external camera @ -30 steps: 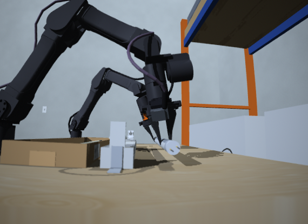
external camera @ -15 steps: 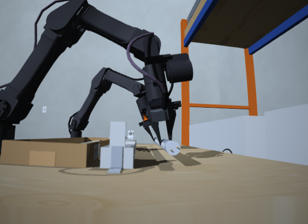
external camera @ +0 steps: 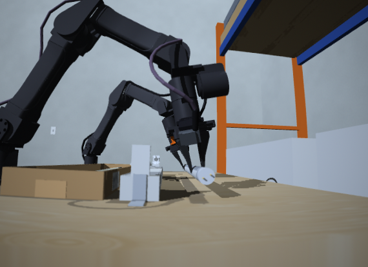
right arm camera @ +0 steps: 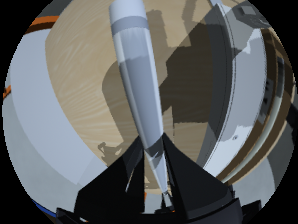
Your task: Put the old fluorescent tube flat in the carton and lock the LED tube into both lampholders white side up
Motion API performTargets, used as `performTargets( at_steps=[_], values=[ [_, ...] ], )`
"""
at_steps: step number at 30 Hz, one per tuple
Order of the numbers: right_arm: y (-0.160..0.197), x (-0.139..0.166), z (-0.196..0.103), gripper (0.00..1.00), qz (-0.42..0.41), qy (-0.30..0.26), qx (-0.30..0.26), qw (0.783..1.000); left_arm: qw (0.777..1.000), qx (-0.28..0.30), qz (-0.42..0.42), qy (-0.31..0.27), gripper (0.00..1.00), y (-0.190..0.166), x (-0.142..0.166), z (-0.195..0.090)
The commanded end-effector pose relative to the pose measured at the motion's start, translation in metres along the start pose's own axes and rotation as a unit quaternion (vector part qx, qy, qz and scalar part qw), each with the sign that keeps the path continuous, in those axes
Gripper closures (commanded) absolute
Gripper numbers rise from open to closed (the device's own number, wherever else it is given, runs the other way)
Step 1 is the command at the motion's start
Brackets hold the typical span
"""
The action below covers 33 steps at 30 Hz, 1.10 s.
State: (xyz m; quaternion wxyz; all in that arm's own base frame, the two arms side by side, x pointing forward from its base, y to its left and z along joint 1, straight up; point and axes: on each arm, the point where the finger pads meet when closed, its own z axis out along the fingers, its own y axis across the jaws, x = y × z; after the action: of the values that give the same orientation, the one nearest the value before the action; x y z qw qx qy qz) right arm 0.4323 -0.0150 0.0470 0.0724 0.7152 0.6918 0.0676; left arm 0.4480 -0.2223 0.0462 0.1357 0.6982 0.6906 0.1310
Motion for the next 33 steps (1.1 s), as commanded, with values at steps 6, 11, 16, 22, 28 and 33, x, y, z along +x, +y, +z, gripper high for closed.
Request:
performTargets(
  at_steps=[6, 11, 16, 22, 28, 33],
  values=[
    [0.003, 0.0, -0.007, 0.89, 0.0, -0.006, -0.017, 1.0, 1.0, -0.025, -0.005, -0.007, 0.89, 0.01, -0.001, -0.014],
    [0.02, 0.0, -0.015, 0.89, 0.0, -0.006, -0.037, 0.999, 0.999, -0.031, -0.004, -0.012, 0.89, 0.012, -0.006, -0.02],
    [0.007, -0.001, -0.011, 0.89, 0.001, -0.006, -0.028, 1.0, 0.999, -0.033, -0.001, -0.011, 0.89, 0.011, -0.007, -0.017],
    [0.006, -0.001, -0.011, 0.89, 0.001, -0.006, -0.031, 0.999, 0.998, -0.052, -0.01, -0.017, 0.89, 0.025, -0.005, -0.027],
    [0.0, -0.001, -0.006, 0.89, 0.001, -0.006, -0.028, 1.0, 0.999, -0.042, -0.001, -0.011, 0.89, 0.011, -0.006, -0.019],
    [0.02, -0.001, -0.025, 0.89, 0.001, -0.006, -0.054, 0.999, 0.999, -0.047, -0.01, -0.009, 0.89, 0.024, 0.003, -0.027]
  ],
)
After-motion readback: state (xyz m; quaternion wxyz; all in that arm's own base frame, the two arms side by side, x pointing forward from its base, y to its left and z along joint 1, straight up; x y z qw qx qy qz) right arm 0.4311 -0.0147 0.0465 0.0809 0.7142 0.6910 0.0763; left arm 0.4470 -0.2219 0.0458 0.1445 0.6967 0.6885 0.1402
